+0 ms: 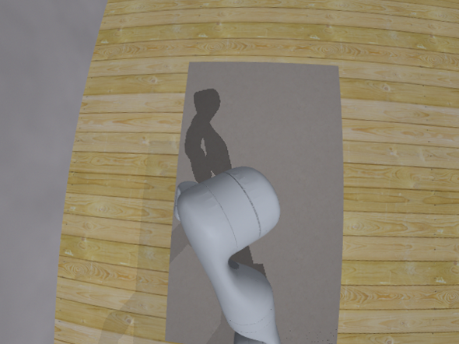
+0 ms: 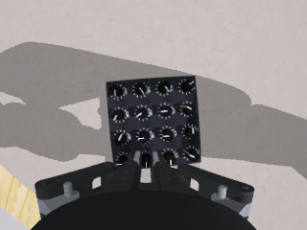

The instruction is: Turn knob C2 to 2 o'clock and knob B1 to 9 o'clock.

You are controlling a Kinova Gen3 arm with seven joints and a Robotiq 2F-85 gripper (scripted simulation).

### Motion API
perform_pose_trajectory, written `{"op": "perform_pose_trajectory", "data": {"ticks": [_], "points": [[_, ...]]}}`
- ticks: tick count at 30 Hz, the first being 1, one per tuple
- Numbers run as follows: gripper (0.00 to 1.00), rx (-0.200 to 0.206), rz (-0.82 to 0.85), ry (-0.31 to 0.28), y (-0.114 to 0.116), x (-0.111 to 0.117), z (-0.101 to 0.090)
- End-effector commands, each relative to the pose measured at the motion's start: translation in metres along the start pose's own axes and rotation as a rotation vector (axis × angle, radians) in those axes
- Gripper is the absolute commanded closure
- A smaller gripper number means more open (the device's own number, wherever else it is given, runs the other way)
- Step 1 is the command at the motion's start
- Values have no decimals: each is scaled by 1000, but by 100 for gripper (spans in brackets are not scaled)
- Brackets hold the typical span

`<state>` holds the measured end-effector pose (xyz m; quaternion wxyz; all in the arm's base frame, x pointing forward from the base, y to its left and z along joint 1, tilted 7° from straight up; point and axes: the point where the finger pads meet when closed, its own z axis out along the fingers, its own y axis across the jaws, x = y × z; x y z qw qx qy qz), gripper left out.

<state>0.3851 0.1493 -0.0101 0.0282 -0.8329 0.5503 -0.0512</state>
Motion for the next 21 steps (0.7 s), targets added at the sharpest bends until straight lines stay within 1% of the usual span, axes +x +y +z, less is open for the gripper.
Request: {"op": "perform_pose_trajectory", "data": {"ticks": [1,21], "points": [[92,0,-10,1,0,1,0],[92,0,-68,1,0,1,0]]}}
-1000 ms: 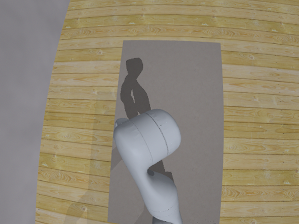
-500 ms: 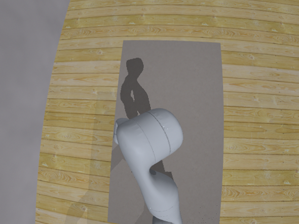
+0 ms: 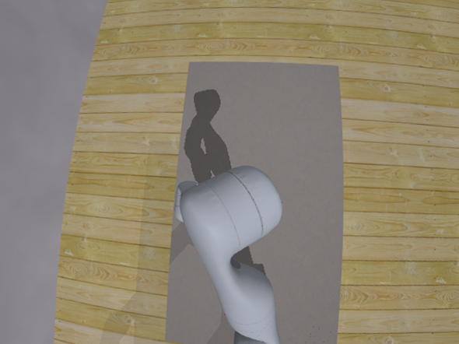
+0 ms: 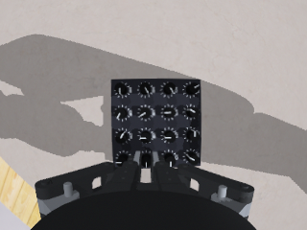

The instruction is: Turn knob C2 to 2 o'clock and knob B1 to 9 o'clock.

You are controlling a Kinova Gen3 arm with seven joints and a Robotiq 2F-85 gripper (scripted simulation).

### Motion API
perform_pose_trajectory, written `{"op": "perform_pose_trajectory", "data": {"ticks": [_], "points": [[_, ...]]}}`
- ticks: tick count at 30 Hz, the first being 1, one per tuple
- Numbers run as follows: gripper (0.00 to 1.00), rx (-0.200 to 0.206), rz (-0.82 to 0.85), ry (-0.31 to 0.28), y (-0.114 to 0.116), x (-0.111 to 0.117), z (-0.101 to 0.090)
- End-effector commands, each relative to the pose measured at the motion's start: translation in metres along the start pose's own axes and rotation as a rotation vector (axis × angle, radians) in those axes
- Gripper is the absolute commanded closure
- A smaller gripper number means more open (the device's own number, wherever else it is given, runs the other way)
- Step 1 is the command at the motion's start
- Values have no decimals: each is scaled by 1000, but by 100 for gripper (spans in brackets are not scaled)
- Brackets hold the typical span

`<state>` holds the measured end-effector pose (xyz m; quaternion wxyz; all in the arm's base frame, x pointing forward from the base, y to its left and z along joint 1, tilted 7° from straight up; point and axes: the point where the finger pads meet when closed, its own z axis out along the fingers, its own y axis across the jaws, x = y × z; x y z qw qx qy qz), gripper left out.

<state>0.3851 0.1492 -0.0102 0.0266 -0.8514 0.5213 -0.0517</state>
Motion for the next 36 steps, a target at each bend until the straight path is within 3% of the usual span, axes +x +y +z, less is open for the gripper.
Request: {"op": "perform_pose_trajectory", "data": {"ticks": [1,17,18,36], "points": [[92,1,1,2,0,1,0],[92,1,0,2,0,1,0],[81,1,0,2,0,1,0],[81,1,0,2,0,1,0]]}}
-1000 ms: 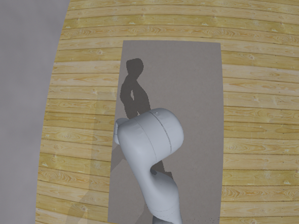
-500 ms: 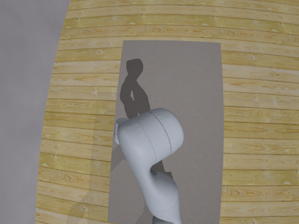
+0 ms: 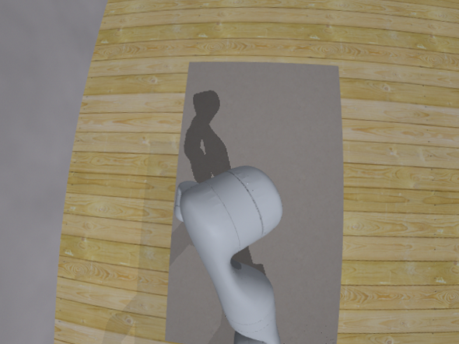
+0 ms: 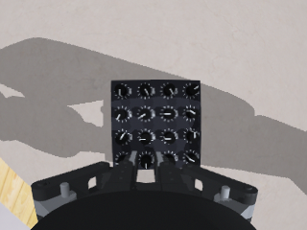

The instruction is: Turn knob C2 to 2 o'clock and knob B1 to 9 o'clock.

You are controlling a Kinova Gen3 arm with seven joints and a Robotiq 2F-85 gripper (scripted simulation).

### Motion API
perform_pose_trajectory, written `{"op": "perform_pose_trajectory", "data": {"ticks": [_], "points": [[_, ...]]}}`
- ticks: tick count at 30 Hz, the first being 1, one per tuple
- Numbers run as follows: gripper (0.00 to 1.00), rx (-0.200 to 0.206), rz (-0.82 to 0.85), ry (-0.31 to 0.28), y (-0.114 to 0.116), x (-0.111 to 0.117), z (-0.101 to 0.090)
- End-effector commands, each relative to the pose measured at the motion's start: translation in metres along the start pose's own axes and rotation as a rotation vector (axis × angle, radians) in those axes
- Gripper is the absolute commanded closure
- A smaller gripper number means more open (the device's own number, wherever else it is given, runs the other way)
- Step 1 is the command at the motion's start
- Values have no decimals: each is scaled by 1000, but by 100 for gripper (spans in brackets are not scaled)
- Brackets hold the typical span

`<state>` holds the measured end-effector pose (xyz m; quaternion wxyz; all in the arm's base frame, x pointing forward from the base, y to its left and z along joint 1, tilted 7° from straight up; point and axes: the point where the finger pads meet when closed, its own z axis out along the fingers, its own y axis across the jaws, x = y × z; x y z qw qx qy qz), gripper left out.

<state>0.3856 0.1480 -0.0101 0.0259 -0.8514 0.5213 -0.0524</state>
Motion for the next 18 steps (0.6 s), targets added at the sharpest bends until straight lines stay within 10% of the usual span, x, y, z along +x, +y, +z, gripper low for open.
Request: {"op": "perform_pose_trajectory", "data": {"ticks": [1,18], "points": [[81,1,0,0,0,0,0],[81,1,0,0,0,0,-28]]}}
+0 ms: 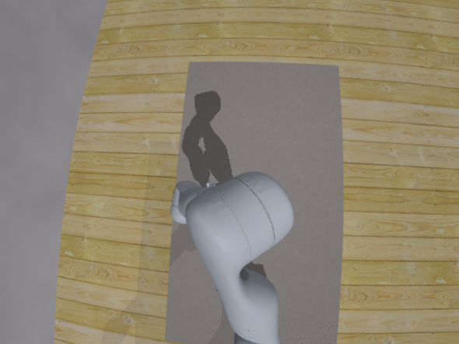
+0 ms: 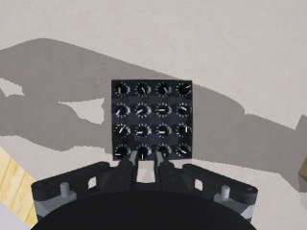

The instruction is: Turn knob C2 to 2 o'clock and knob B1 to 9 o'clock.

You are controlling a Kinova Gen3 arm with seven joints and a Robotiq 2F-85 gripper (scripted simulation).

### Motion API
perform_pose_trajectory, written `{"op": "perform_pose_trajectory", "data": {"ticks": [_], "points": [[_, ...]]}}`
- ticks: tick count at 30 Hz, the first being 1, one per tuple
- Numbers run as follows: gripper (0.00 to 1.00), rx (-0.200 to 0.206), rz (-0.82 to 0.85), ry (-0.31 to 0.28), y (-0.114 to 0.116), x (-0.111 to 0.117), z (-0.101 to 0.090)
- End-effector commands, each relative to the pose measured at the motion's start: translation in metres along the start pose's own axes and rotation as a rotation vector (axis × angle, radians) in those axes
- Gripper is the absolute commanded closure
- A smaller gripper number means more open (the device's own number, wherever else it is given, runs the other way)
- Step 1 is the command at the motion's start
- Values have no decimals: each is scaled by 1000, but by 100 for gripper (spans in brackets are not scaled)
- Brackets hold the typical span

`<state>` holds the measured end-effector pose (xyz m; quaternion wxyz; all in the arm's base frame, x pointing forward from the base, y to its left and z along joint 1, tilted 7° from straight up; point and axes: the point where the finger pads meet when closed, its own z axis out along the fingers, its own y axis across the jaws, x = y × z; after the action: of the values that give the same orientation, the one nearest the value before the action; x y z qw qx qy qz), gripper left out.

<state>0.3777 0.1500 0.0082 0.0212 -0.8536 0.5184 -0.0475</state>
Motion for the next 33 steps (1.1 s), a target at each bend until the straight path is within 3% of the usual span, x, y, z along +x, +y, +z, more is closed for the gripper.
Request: {"op": "perform_pose_trajectory", "data": {"ticks": [1,6,33], "points": [[81,14,8,4,-4,4,-11],[81,14,8,4,-4,4,-19],[81,15,10,5,-4,4,-19]]}}
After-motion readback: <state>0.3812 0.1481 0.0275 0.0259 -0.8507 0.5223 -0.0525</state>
